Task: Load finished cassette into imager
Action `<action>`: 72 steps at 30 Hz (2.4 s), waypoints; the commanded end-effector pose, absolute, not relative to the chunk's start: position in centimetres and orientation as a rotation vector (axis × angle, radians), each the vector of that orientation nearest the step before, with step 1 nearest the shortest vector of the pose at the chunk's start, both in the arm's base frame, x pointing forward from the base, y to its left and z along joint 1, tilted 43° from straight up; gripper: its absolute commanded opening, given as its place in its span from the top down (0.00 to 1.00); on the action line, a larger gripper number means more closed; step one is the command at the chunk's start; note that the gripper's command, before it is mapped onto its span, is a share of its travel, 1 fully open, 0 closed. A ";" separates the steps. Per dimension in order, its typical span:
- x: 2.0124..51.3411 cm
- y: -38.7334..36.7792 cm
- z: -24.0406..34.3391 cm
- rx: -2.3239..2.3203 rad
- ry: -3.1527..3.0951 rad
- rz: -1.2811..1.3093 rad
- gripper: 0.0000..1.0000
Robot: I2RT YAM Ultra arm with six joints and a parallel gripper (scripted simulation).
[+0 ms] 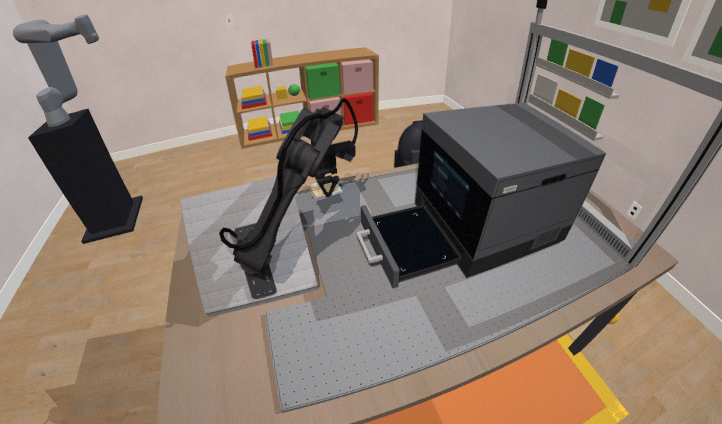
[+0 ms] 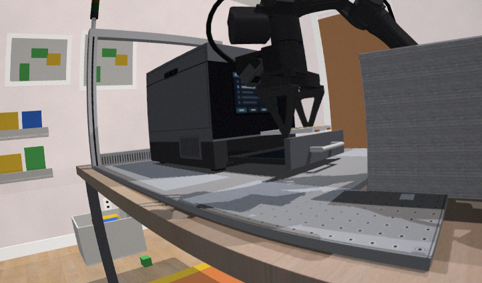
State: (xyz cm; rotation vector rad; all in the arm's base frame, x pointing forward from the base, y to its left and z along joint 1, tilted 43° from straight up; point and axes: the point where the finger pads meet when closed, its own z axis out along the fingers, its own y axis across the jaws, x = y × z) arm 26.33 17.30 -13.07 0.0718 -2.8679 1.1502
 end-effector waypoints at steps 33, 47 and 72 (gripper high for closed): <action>26.9 19.4 -11.2 0.080 -2.931 1.119 1.00; 27.0 17.3 -11.1 0.178 -2.874 1.132 1.00; 30.8 9.6 -4.3 1.107 -2.429 0.960 1.00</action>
